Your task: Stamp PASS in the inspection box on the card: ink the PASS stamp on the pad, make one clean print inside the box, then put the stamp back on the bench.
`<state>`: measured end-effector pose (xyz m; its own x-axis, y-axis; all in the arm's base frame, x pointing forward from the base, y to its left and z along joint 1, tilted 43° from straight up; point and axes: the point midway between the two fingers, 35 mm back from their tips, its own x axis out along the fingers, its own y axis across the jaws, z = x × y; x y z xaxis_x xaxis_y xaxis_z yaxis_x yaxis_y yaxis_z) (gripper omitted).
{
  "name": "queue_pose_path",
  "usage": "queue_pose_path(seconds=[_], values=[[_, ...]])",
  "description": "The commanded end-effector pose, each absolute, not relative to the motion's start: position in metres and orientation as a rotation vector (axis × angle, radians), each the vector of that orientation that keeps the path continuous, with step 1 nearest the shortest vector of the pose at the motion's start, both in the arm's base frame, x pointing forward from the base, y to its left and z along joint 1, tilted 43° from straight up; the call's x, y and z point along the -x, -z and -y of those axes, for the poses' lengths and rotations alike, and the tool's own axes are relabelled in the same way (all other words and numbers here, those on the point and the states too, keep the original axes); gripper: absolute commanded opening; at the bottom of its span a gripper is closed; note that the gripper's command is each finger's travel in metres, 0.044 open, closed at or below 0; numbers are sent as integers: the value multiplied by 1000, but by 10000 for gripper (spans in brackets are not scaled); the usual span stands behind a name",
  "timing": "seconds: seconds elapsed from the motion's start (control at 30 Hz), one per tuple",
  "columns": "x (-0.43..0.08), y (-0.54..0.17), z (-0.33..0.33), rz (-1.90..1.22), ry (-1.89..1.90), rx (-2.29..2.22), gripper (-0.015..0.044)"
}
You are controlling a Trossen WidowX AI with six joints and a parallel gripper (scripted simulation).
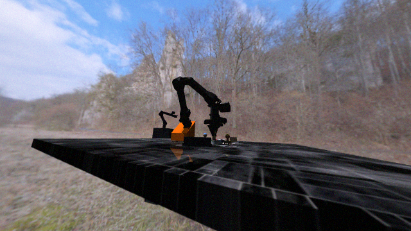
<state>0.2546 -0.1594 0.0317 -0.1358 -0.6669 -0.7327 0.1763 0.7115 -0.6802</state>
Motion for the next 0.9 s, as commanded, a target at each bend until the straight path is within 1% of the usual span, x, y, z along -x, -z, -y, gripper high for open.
queue_pose_path(seconds=[0.0,0.87], values=[[-254,-30,162,-1547,763,422,0],[-253,-26,165,-1545,767,419,0]])
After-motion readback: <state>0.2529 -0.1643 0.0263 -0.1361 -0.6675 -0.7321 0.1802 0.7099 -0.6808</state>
